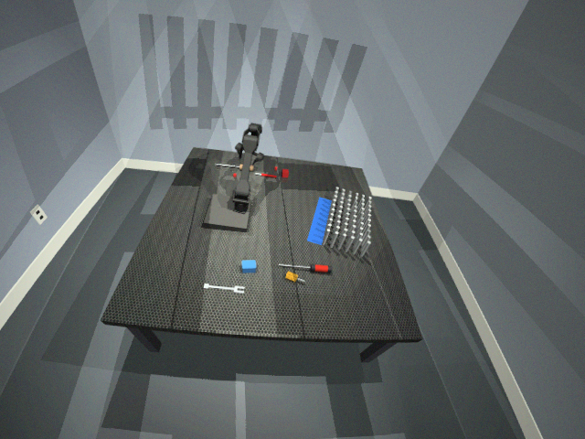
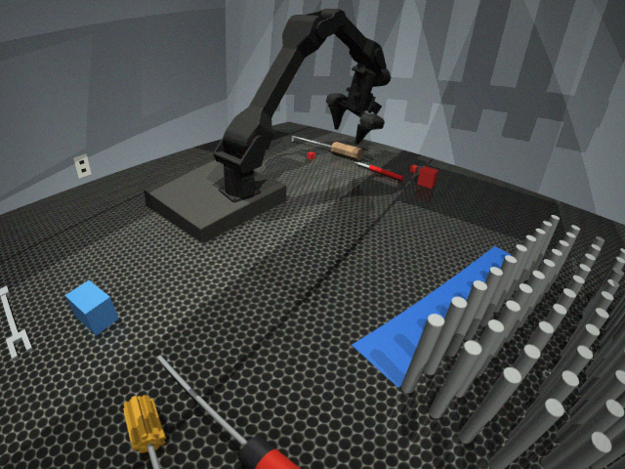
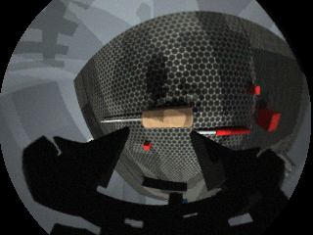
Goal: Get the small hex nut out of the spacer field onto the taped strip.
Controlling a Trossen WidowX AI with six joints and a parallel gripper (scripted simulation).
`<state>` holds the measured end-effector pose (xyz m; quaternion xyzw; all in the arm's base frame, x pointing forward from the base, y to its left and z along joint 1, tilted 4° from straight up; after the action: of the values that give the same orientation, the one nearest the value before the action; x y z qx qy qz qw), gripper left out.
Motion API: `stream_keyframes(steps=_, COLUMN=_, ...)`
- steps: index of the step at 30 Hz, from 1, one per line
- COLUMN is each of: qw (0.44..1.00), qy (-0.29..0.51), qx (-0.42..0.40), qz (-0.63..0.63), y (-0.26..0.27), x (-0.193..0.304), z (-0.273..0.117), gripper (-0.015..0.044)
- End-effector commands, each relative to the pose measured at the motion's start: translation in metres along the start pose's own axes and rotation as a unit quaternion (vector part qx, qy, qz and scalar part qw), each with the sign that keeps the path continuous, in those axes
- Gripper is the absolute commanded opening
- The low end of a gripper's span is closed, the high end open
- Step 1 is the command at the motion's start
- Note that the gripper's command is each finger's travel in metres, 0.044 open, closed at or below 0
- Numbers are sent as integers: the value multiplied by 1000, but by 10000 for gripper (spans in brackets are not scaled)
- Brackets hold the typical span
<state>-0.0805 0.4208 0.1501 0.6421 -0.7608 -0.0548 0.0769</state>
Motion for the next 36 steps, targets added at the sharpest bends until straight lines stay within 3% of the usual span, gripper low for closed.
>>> stream_keyframes(steps=1, qw=902, qy=19, qx=-73, qz=426, y=-15, x=1, z=-14, gripper=440)
stream_keyframes(steps=10, qw=794, qy=46, qx=-88, qz=600, y=-21, x=1, z=-15, gripper=440)
stream_keyframes(steps=32, qw=793, qy=47, qx=-88, qz=601, y=-21, x=1, z=-15, gripper=440)
stream_keyframes(steps=36, qw=793, qy=47, qx=-88, qz=601, y=-21, x=1, z=-15, gripper=335)
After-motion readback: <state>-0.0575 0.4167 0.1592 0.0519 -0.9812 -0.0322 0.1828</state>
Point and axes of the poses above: the point midway between the two fingers, 35 mm back from their tips, its own z axis out along the fingers, its own y axis across the jaws, x = y × z, the point moved 10 cm from there along -z, back along the fingers, and after that the axes turned 7 degrees about z, right-handed, at the moved point
